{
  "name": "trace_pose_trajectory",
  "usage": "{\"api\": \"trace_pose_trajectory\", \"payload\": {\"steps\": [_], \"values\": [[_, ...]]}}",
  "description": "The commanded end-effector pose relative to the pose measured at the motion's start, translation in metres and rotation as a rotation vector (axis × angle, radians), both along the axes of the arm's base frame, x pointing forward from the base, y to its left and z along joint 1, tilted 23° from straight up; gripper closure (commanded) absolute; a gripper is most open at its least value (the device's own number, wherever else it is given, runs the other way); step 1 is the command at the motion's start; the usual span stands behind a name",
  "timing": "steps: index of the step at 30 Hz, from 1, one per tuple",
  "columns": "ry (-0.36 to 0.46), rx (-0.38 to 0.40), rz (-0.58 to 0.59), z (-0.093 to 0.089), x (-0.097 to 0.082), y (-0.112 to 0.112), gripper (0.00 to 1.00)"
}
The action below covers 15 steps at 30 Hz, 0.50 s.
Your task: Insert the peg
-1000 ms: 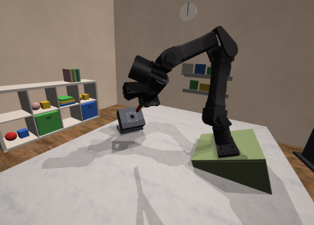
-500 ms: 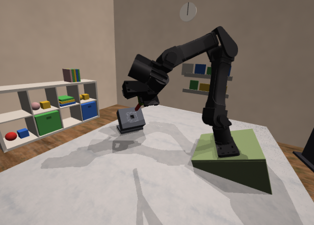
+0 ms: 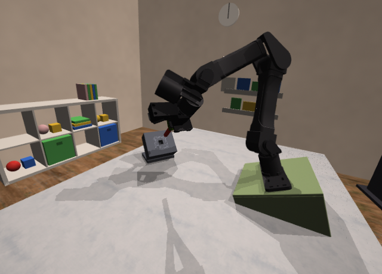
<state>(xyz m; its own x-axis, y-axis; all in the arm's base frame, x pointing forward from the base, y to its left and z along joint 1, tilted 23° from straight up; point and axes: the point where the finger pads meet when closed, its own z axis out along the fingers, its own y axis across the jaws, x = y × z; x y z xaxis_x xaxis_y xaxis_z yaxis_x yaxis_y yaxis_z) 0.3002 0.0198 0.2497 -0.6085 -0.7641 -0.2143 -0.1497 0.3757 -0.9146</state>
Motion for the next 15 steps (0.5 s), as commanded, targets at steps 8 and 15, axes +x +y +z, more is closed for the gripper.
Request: {"api": "trace_pose_trajectory", "payload": {"steps": [8,15], "values": [[-0.008,-0.001,0.006,-0.008,0.011,-0.006,1.00],[-0.008,-0.002,0.007,-0.011,0.016,-0.010,1.00]]}}
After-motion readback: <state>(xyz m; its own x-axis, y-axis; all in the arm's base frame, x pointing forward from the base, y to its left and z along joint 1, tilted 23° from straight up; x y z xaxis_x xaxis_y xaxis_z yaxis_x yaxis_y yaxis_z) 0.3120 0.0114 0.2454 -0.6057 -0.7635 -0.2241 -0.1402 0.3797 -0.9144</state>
